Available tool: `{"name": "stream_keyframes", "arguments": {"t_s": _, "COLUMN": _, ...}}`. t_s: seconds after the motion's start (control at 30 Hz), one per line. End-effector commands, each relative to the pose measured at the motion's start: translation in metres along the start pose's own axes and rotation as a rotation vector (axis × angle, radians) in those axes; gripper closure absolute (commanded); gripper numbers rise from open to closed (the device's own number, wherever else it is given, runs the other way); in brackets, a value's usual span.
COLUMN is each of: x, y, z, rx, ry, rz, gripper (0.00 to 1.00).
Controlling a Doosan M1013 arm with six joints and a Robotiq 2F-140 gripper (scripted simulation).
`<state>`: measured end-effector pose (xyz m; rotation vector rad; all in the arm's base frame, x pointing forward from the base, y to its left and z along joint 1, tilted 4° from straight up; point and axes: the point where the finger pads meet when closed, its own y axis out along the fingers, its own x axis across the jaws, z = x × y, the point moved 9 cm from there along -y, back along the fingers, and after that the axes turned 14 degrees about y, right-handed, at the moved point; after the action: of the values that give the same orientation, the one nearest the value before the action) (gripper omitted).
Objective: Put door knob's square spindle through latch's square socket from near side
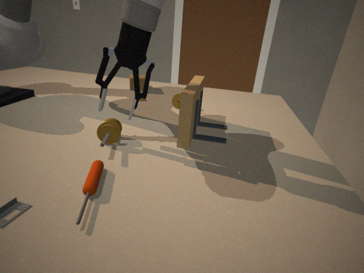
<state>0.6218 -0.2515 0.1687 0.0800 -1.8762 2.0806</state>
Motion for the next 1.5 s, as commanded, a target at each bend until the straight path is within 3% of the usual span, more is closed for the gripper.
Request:
{"name": "stream_keyframes", "arguments": {"t_s": 0.0, "x": 0.000, "y": 0.007, "z": 0.002, "rx": 0.002, "ry": -0.002, "rz": 0.000, "gripper": 0.43}}
{"name": "stream_keyframes", "arguments": {"t_s": 0.93, "x": 0.000, "y": 0.047, "z": 0.002, "rx": 0.002, "ry": -0.002, "rz": 0.000, "gripper": 0.43}}
{"name": "stream_keyframes", "arguments": {"t_s": 1.43, "x": 0.000, "y": 0.049, "z": 0.002, "rx": 0.002, "ry": -0.002, "rz": 0.000, "gripper": 0.43}}
{"name": "stream_keyframes", "arguments": {"t_s": 1.47, "x": 0.000, "y": 0.049, "z": 0.002, "rx": 0.002, "ry": -0.002, "rz": 0.000, "gripper": 0.58}}
